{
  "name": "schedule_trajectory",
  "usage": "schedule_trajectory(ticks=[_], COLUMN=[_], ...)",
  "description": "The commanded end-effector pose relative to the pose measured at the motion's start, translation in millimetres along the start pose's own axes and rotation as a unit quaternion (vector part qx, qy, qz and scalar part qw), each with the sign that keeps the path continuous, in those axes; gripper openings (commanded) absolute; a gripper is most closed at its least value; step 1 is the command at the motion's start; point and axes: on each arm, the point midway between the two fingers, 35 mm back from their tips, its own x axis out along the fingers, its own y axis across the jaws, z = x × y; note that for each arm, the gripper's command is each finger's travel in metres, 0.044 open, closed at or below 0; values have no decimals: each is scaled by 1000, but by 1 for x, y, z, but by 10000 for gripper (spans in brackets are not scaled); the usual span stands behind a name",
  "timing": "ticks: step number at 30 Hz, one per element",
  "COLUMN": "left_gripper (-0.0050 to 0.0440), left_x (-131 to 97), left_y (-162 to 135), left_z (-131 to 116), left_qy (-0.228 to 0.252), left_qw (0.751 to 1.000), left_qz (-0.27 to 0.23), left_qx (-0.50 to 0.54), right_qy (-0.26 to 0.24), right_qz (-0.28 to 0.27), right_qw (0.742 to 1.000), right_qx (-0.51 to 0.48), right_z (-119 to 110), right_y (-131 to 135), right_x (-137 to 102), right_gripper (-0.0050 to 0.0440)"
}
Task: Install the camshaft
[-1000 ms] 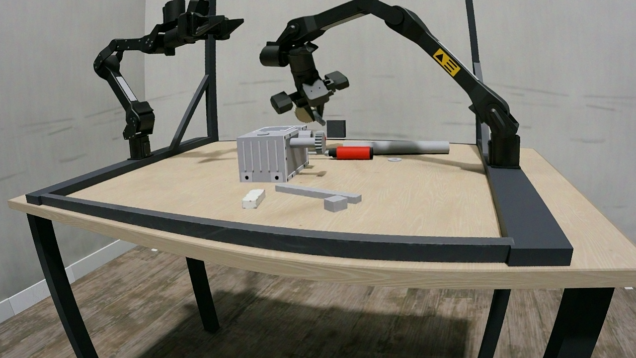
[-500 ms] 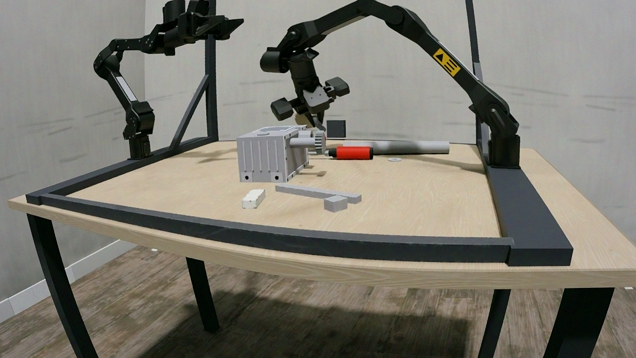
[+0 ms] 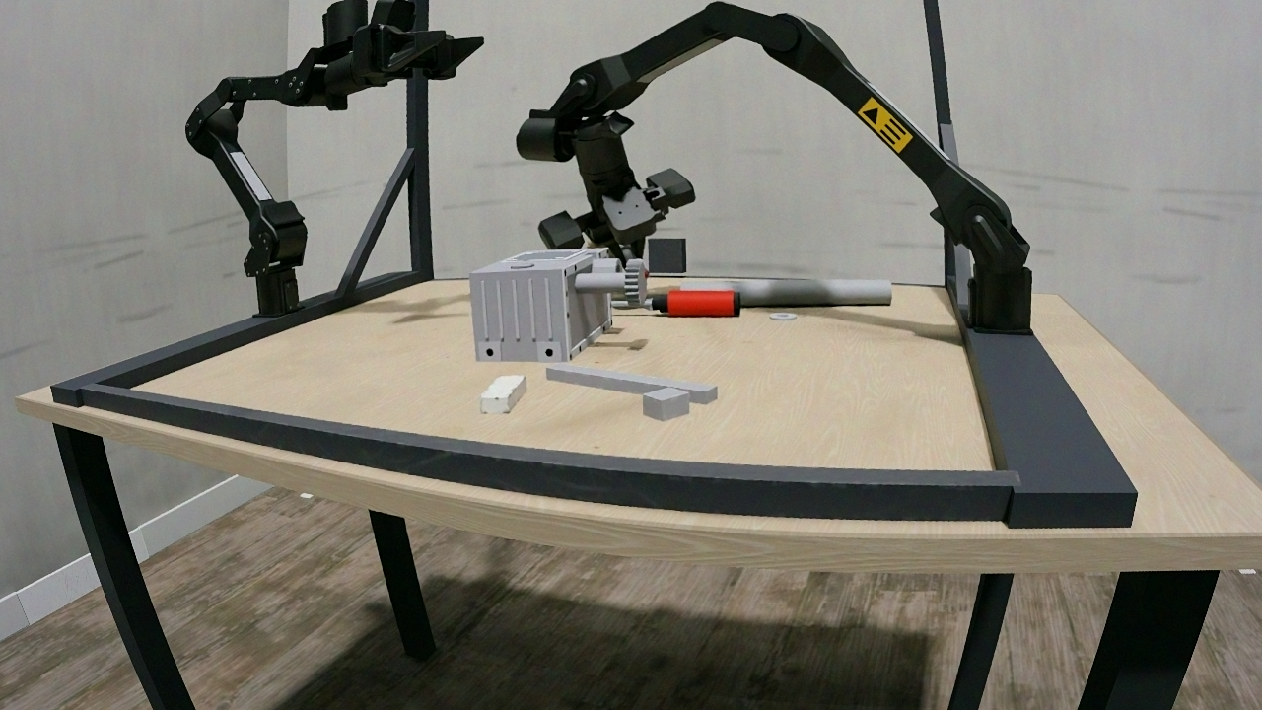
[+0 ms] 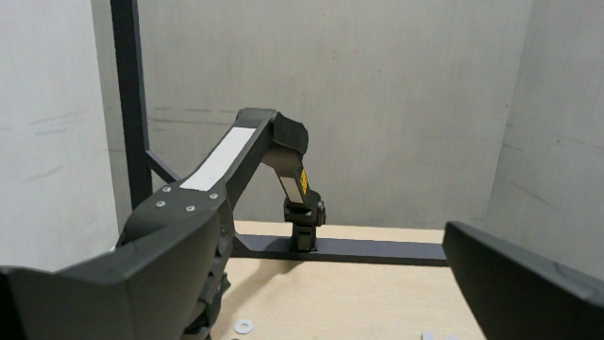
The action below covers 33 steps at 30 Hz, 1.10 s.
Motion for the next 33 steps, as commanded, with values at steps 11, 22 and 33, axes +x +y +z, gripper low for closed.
schedule_trajectory(ticks=[11,22,33], left_gripper=[-50,-50,-50], left_x=[1,11,9], left_y=[-6,-7,-8], left_z=[-5,4,1], left_qy=[19,10,17], left_qw=[1000,1000,1000], left_qz=[-8,-2,-6], left_qx=[5,-1,3], right_qy=[-20,-20,-20], right_qz=[2,2,2], right_qw=[1000,1000,1000], right_qx=[-2,-2,-2], right_z=[17,17,17], right_y=[1,1,1], right_x=[-3,-3,-3], right_gripper=[400,400,400])
